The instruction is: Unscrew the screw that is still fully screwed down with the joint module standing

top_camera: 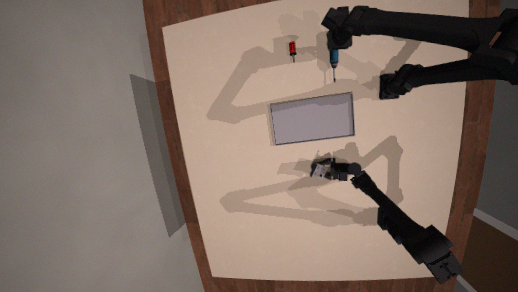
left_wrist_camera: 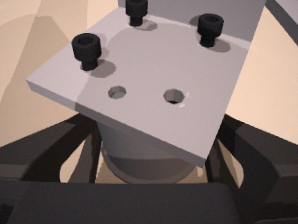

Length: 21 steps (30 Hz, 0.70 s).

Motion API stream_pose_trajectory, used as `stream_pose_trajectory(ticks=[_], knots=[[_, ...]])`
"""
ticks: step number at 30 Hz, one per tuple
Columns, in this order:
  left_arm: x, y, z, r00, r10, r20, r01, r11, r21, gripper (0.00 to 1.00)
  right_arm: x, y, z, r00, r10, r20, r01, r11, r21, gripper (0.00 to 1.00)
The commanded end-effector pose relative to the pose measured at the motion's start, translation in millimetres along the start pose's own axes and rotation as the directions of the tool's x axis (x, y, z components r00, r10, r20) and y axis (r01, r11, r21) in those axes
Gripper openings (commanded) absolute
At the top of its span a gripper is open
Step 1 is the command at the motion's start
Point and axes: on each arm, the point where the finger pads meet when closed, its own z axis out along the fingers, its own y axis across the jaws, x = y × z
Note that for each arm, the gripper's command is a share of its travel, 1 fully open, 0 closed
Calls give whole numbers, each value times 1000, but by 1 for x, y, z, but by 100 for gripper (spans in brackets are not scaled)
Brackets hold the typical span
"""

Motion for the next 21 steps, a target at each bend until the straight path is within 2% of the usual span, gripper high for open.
stream_pose_trajectory(ticks=[1, 3, 4, 20, 21], knots=[[11, -3, -4, 1000, 16, -1, -16, 1000, 11, 59, -7, 11, -8, 1000, -2, 16, 2, 1000, -25, 42], [11, -3, -4, 1000, 16, -1, -16, 1000, 11, 59, -7, 11, -8, 1000, -2, 16, 2, 1000, -25, 42], [11, -3, -4, 1000, 16, -1, -16, 1000, 11, 59, -7, 11, -8, 1000, -2, 16, 2, 1000, -25, 49], [11, -3, -4, 1000, 16, -1, -16, 1000, 11, 59, -7, 11, -8, 1000, -2, 16, 2, 1000, -25, 49], [11, -3, -4, 1000, 16, -1, -16, 1000, 11, 59, -7, 11, -8, 1000, -2, 16, 2, 1000, -25, 57]])
